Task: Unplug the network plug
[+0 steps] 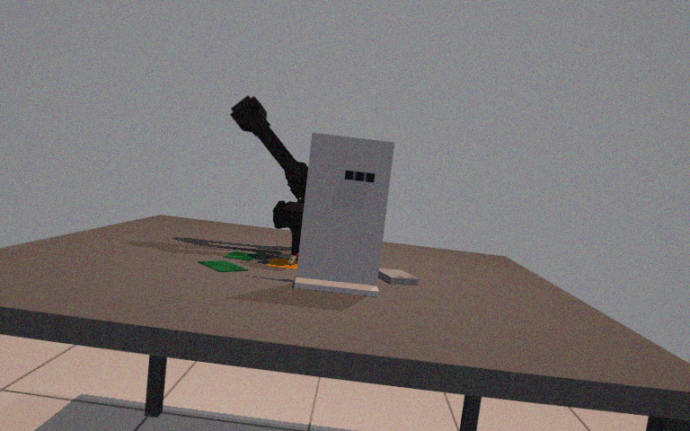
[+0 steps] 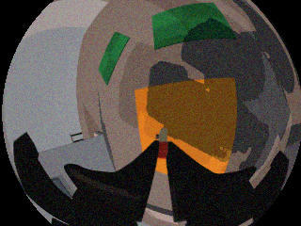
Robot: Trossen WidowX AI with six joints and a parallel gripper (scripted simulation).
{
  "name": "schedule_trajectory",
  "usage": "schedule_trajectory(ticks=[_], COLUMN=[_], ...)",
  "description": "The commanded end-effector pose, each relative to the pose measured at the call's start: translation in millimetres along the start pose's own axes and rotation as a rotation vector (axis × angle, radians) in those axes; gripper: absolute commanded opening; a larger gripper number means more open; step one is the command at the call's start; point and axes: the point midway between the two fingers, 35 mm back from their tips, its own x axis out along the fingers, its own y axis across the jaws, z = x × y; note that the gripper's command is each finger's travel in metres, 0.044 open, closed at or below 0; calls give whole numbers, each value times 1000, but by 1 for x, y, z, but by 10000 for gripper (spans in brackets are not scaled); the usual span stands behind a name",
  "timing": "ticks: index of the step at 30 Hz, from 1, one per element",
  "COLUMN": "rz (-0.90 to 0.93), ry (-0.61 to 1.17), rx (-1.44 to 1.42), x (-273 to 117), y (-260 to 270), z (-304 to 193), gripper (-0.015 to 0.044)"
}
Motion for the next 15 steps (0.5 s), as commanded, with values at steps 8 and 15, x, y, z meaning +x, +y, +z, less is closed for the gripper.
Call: schedule_trajectory(ticks=[8, 15], rz=[-4, 0], ry=[2, 0], rx=[-8, -1], x=[4, 3], y=[-2, -1], z=[0, 1], gripper=[0, 26])
